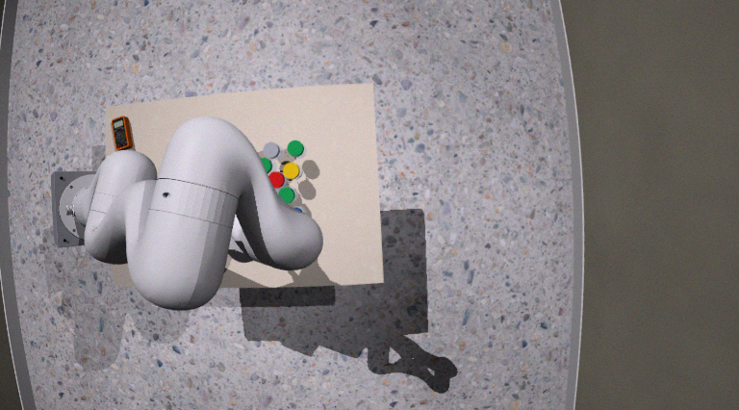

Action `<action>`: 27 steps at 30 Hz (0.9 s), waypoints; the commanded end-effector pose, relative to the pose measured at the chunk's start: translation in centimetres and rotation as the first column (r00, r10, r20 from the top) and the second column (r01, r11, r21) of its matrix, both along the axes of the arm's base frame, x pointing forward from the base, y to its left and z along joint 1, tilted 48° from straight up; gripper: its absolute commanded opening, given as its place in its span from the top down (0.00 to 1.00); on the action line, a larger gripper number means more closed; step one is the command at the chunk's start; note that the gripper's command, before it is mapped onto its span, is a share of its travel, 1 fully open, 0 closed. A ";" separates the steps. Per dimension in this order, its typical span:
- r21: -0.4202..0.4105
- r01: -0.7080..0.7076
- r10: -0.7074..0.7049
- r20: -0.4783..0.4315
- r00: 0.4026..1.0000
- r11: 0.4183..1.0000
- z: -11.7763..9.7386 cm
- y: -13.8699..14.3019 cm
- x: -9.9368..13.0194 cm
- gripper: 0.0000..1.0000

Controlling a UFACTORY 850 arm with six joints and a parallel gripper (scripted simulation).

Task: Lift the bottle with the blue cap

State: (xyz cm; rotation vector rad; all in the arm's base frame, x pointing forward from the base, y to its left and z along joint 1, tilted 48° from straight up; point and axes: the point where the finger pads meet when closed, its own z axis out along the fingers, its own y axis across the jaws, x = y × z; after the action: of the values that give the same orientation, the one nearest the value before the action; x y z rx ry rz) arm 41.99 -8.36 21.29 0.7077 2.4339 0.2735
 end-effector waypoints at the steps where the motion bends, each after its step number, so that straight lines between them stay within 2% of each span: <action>1: -0.010 0.011 -0.011 0.011 1.000 1.000 3.0 1.6 0.9 0.21; 2: -0.010 0.011 -0.011 0.011 1.000 1.000 3.0 1.6 0.9 0.21; 3: -0.013 0.017 -0.017 0.023 1.000 1.000 4.3 2.4 1.2 0.21; 16: 0.000 0.064 -0.064 0.112 0.992 0.998 12.4 7.2 1.8 0.21; 17: 0.007 0.072 -0.072 0.128 0.989 0.997 13.6 8.0 1.7 0.21; 19: 0.007 0.072 -0.072 0.128 0.989 0.997 13.6 8.0 1.7 0.21; 21: 0.019 0.083 -0.085 0.150 0.985 0.996 15.4 9.0 1.5 0.21; 27: 0.040 0.098 -0.104 0.180 0.978 0.994 17.8 10.3 1.1 0.21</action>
State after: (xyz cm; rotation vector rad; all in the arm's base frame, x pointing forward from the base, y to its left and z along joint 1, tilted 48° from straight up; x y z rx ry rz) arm 43.44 1.13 37.50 0.7694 2.2450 0.3196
